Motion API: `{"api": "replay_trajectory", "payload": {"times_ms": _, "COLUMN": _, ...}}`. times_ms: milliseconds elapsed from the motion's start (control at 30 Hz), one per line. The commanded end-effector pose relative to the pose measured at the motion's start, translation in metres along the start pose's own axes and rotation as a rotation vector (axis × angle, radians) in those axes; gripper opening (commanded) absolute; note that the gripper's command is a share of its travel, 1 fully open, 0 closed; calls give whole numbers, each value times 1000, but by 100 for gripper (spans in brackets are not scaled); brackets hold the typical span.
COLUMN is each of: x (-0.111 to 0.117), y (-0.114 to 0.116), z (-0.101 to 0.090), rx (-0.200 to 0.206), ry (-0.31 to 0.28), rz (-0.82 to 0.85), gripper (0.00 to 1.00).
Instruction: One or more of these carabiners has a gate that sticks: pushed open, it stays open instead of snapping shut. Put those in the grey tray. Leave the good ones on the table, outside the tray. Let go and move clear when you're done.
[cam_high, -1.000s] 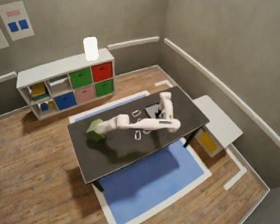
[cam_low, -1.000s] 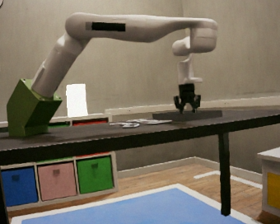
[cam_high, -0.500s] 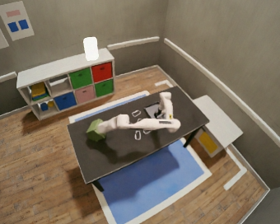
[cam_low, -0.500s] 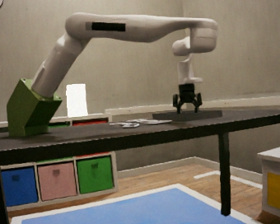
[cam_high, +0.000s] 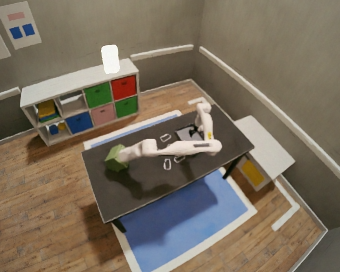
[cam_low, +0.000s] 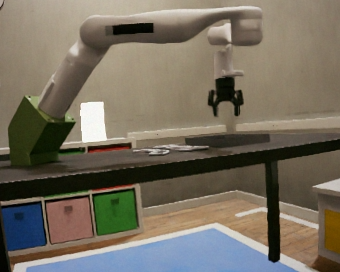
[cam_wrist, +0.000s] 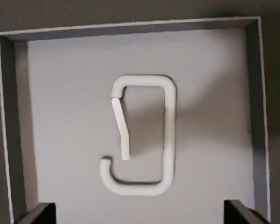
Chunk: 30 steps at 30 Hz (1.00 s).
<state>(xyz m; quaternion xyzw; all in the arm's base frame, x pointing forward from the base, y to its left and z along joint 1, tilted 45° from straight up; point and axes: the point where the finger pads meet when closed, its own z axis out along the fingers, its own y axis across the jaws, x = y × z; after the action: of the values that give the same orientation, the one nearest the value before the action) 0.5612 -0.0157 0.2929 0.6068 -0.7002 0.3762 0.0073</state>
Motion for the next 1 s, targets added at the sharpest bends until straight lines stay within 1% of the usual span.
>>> {"api": "replay_trajectory", "payload": {"times_ms": 0, "x": 0, "y": -2, "z": -10, "rx": 7, "ry": 5, "rz": 6, "gripper": 100}}
{"api": "replay_trajectory", "payload": {"times_ms": 167, "x": 0, "y": -2, "z": -10, "rx": 7, "ry": 5, "rz": 6, "gripper": 100}}
{"api": "replay_trajectory", "payload": {"times_ms": 200, "x": 0, "y": -2, "z": -5, "rx": 8, "ry": 2, "rz": 1, "gripper": 100}}
{"api": "replay_trajectory", "payload": {"times_ms": 733, "x": 0, "y": -2, "z": -5, "rx": 8, "ry": 2, "rz": 1, "gripper": 100}}
{"api": "replay_trajectory", "payload": {"times_ms": 767, "x": -3, "y": 34, "z": -40, "rx": 10, "ry": 2, "rz": 1, "gripper": 100}}
{"api": "replay_trajectory", "payload": {"times_ms": 967, "x": -3, "y": 34, "z": -40, "rx": 10, "ry": 2, "rz": 1, "gripper": 100}}
